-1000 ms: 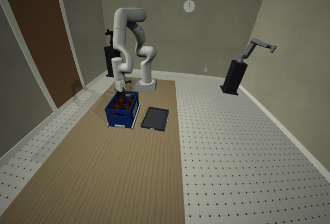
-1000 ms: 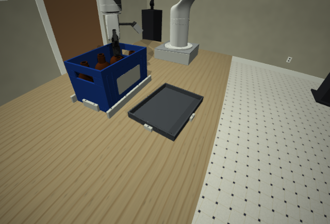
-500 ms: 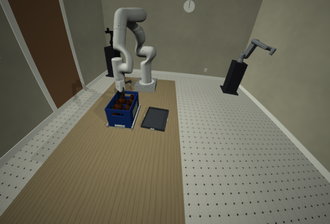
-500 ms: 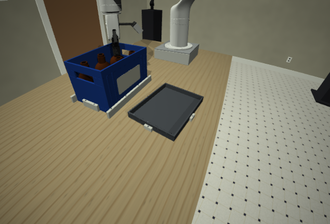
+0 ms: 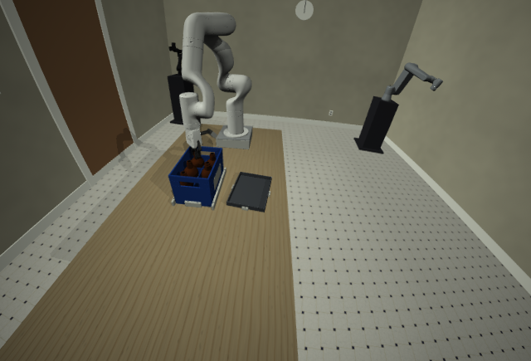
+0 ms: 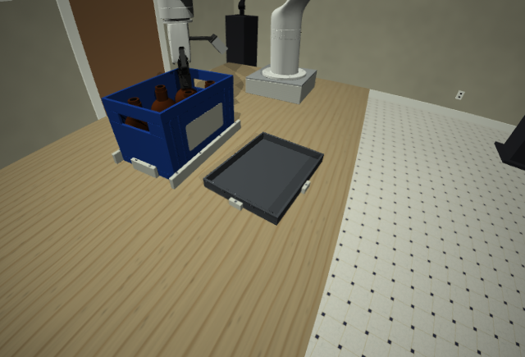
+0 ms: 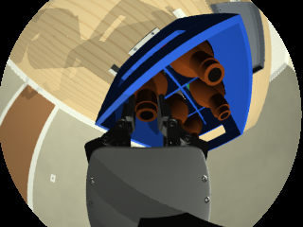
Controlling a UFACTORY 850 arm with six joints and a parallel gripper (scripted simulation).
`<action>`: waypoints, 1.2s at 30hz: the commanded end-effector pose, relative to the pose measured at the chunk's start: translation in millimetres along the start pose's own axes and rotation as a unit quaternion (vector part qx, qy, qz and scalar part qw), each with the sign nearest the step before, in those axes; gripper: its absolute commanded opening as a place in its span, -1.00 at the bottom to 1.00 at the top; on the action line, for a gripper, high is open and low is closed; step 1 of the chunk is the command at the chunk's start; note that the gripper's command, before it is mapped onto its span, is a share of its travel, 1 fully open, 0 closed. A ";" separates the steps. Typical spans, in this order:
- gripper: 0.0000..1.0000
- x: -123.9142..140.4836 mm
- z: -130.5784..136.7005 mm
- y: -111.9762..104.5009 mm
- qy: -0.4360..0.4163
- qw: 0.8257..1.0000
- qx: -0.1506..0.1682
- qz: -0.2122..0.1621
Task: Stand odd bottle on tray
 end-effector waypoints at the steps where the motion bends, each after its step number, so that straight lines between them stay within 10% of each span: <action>1: -1.00 0.7 0.2 -0.6 0.000 1.000 0.000 -0.001; 21: -1.00 0.7 0.2 -0.6 0.000 1.000 0.000 -0.001; 22: 0.30 0.7 0.2 -0.6 0.000 1.000 0.000 -0.001; 36: 0.30 0.7 0.2 -0.6 0.000 1.000 0.000 -0.001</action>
Point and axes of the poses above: the point where the finger pads meet when closed, its own y axis out along the fingers, its own z axis across the jaws, x = y × z, the point moved 1 cm from there along -y, back along the fingers, and after that the axes turned 15 degrees about -y, right-handed, at the moved point
